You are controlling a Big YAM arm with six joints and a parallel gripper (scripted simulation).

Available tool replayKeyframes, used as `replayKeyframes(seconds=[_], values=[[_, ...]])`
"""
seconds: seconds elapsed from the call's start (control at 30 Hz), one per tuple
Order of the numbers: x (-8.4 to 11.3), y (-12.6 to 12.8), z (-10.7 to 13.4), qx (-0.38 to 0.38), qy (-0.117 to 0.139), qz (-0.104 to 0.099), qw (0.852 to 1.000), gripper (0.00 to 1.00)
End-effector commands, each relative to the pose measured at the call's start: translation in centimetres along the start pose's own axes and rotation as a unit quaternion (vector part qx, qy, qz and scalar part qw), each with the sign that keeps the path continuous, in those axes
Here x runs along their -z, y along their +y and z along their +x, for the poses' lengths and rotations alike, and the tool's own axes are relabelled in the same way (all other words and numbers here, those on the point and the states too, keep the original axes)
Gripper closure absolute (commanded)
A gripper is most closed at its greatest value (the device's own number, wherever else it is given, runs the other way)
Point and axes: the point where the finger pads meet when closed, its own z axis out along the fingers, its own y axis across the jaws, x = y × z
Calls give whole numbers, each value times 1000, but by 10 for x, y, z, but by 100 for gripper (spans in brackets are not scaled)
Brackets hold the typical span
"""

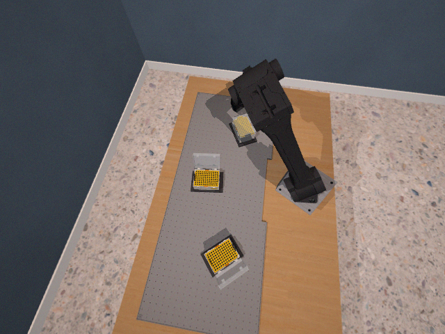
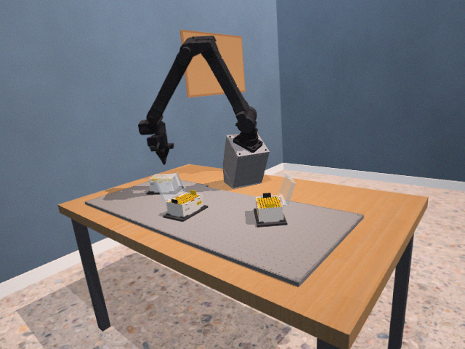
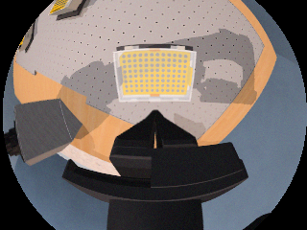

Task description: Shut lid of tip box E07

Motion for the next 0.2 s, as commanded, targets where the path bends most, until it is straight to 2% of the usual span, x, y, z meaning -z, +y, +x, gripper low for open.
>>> replayKeyframes(seconds=[0.0,0.17], values=[[6,-11,-1,4,0,9,1000,100],[6,-11,-1,4,0,9,1000,100]])
